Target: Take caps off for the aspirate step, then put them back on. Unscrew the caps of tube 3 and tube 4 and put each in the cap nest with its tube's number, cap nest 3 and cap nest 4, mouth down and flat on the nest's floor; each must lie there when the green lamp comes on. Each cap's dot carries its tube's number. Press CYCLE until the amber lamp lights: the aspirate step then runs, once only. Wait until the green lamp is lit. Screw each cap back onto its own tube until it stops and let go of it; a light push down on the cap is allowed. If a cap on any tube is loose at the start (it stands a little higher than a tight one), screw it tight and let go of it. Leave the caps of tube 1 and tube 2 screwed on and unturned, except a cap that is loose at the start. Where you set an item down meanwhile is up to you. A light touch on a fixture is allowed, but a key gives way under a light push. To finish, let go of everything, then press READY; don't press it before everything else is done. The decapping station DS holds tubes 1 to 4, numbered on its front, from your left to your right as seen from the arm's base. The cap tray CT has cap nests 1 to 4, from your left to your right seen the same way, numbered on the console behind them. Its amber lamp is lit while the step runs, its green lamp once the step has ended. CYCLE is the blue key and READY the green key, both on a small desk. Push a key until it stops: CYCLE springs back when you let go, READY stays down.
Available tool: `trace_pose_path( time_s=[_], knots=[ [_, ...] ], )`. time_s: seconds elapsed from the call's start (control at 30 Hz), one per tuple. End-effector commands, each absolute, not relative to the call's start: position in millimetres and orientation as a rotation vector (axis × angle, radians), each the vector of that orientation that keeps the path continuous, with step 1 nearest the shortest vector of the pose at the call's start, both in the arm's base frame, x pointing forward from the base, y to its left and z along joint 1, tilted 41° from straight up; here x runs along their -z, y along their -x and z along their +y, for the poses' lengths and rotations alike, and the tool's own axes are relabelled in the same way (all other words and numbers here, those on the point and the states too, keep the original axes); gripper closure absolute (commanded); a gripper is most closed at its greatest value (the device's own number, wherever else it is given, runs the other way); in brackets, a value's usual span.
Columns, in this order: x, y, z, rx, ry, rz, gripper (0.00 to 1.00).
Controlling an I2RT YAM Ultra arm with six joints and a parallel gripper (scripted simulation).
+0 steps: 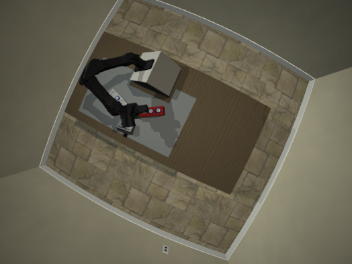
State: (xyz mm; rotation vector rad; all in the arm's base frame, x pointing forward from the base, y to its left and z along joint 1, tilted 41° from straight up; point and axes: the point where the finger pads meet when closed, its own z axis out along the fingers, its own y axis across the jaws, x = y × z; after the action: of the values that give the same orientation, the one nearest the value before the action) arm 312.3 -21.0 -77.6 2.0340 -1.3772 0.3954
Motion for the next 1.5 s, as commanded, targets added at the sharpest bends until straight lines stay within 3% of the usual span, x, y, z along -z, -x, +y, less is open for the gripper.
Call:
trace_pose_path(
  time_s=[0.0, 0.37, 0.7, 1.47],
  knots=[
    [75.5, -315.5, -17.6, -0.395, -2.062, -1.343, 0.51],
    [75.6, -315.5, -17.6, -0.395, -2.062, -1.343, 0.51],
    [72.5, -315.6, -15.1, -0.665, -1.572, -1.999, 0.51],
    [70.5, -315.5, -12.3, -0.974, -0.546, -2.685, 0.51]
  ],
)
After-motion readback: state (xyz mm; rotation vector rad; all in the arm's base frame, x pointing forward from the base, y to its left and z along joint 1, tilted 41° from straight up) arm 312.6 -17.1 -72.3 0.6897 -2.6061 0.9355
